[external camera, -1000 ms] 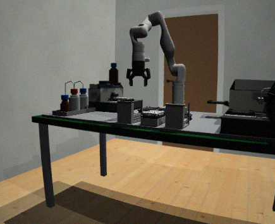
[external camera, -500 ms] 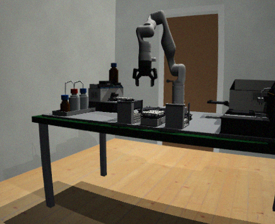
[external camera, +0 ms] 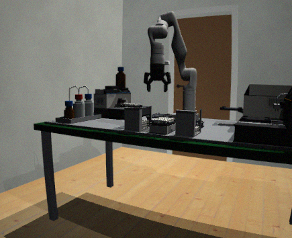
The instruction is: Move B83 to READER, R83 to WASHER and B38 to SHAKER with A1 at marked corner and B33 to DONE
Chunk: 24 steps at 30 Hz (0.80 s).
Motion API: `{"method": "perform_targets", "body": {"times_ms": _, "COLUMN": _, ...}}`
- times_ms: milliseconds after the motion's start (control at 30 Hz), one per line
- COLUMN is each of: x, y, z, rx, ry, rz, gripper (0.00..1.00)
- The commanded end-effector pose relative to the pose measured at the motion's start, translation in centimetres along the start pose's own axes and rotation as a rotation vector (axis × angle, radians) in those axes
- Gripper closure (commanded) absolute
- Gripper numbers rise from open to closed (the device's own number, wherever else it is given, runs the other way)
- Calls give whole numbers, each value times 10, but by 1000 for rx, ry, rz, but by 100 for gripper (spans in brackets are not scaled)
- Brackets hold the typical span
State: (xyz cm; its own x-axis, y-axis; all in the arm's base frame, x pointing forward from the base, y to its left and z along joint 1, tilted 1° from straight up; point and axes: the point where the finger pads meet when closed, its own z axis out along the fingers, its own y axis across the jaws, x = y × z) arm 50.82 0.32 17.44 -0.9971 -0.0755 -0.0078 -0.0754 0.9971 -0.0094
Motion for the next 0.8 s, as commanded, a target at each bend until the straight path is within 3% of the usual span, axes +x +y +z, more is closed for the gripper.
{"method": "perform_targets", "body": {"times_ms": 0, "x": -12, "y": 10, "z": -1, "rx": 1, "ry": -1, "rz": 0, "gripper": 0}}
{"method": "perform_targets", "body": {"times_ms": 367, "x": -34, "y": 30, "z": -1, "rx": 1, "ry": -1, "rz": 0, "gripper": 0}}
{"method": "perform_targets", "body": {"times_ms": 767, "x": -35, "y": 30, "z": -1, "rx": 1, "ry": -1, "rz": 0, "gripper": 0}}
